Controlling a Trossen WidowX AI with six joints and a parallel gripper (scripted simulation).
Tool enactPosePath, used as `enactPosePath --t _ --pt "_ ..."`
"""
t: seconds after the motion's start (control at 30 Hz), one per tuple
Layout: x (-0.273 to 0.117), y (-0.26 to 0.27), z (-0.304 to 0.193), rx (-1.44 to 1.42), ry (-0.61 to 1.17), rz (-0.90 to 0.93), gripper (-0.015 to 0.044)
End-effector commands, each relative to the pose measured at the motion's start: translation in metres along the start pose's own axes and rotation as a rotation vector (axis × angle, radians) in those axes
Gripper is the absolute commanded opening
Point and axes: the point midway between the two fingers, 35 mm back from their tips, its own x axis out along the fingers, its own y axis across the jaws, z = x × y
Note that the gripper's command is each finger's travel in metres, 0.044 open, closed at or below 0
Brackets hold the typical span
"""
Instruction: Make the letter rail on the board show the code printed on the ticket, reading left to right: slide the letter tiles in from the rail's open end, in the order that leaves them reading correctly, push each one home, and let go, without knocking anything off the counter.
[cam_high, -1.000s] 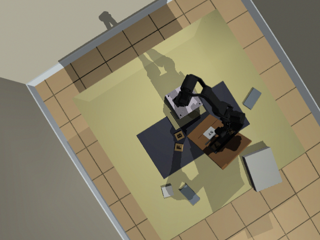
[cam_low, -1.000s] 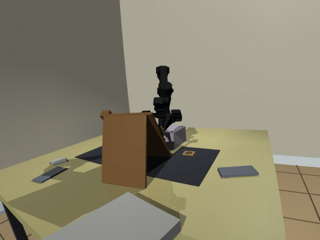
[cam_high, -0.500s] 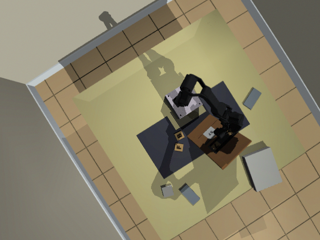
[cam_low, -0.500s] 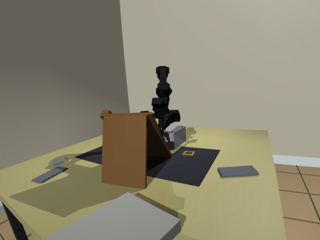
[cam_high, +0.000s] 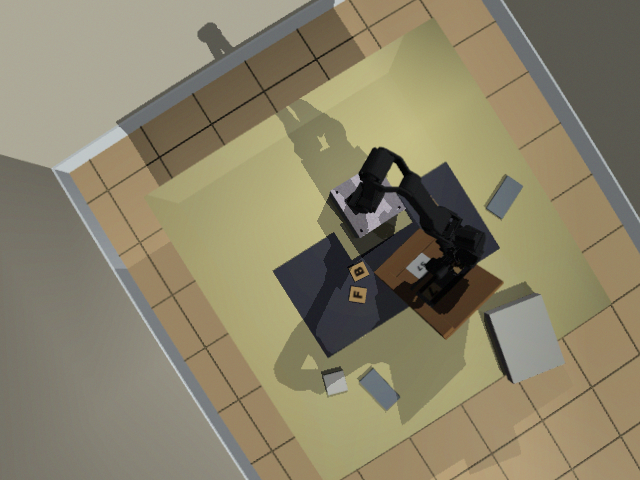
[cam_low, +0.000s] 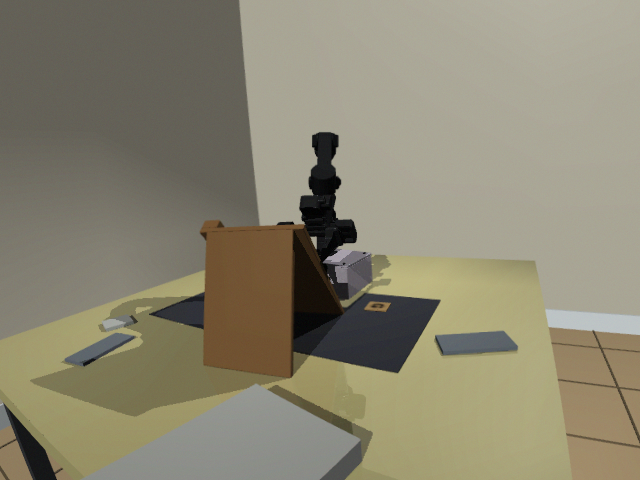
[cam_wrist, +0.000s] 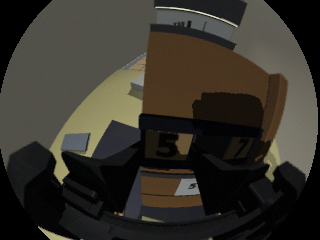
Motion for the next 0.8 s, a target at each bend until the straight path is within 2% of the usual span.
enactPosePath --t 0.0,0.77 --pt "-0.002 -0.002 0.003 -0.001 -0.008 0.004 0.0" --pt "-0.002 -0.016 0.003 -0.002 -0.008 0.002 0.0"
